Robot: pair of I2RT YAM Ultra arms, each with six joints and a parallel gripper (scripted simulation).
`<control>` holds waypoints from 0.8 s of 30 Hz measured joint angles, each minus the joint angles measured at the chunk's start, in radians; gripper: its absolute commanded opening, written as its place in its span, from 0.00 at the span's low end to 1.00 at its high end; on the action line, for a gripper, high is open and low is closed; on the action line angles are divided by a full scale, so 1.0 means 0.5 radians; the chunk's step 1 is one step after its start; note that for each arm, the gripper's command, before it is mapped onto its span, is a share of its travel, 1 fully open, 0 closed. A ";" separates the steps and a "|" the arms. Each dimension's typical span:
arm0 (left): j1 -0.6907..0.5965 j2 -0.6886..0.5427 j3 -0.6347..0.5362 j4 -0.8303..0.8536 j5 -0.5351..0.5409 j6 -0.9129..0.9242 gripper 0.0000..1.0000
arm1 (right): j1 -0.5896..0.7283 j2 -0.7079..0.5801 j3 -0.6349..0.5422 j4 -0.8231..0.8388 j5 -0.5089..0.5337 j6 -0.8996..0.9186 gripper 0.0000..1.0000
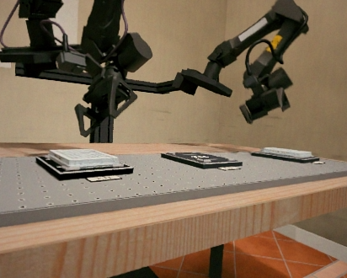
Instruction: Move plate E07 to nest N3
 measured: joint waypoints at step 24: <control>-1.364 -0.231 -0.080 0.269 -0.896 -1.143 1.00 | -0.416 -0.377 0.380 -0.894 -0.620 -1.398 1.00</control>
